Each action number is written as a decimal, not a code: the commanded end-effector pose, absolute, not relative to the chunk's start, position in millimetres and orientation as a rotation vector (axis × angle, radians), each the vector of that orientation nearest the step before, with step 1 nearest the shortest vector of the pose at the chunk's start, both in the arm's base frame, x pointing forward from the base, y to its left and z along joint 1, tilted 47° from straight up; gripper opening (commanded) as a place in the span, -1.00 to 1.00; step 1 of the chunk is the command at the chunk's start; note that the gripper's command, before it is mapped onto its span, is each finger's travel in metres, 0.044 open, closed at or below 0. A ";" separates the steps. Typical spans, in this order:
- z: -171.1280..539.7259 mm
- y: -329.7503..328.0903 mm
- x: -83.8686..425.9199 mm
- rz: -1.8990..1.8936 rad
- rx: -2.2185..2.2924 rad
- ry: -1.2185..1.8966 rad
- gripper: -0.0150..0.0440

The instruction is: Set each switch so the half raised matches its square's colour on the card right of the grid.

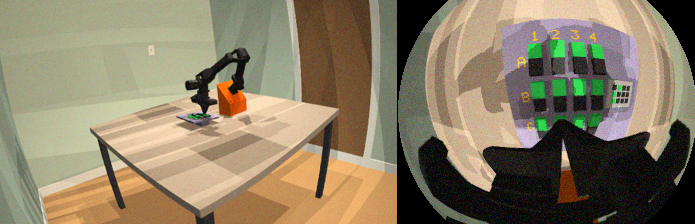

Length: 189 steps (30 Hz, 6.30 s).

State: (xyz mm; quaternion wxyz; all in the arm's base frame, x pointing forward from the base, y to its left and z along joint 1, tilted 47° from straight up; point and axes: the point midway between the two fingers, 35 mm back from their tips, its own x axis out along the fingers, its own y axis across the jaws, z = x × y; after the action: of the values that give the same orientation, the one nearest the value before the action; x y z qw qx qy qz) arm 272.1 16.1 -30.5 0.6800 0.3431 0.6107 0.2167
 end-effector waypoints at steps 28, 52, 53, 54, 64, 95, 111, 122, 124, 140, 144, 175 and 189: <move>-26.3 10.6 271.7 0.483 0.770 1.367 -0.49; -34.7 -10.7 265.3 0.486 0.775 1.372 -0.49; -35.5 -9.8 265.5 0.486 0.775 1.372 -0.49; -35.7 -9.6 265.5 0.486 0.775 1.372 -0.49; -44.4 -0.5 268.0 0.486 0.775 1.372 -0.49; -45.3 0.5 268.3 0.486 0.775 1.372 -0.49; -46.8 2.1 268.7 0.486 0.776 1.372 -0.49; -47.8 3.1 268.9 0.486 0.776 1.372 -0.49; -48.0 3.3 269.0 0.486 0.776 1.372 -0.49; -47.4 1.8 269.8 0.485 0.769 1.370 -0.49; -13.1 -35.0 259.7 0.473 0.775 1.353 -0.49; -58.5 -17.5 264.7 0.485 0.774 1.372 -0.49; -61.2 -14.5 265.4 0.485 0.774 1.372 -0.49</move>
State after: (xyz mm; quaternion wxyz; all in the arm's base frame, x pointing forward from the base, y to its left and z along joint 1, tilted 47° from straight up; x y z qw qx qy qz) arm 266.1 -15.3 -61.1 0.6805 0.3420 0.6108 0.2163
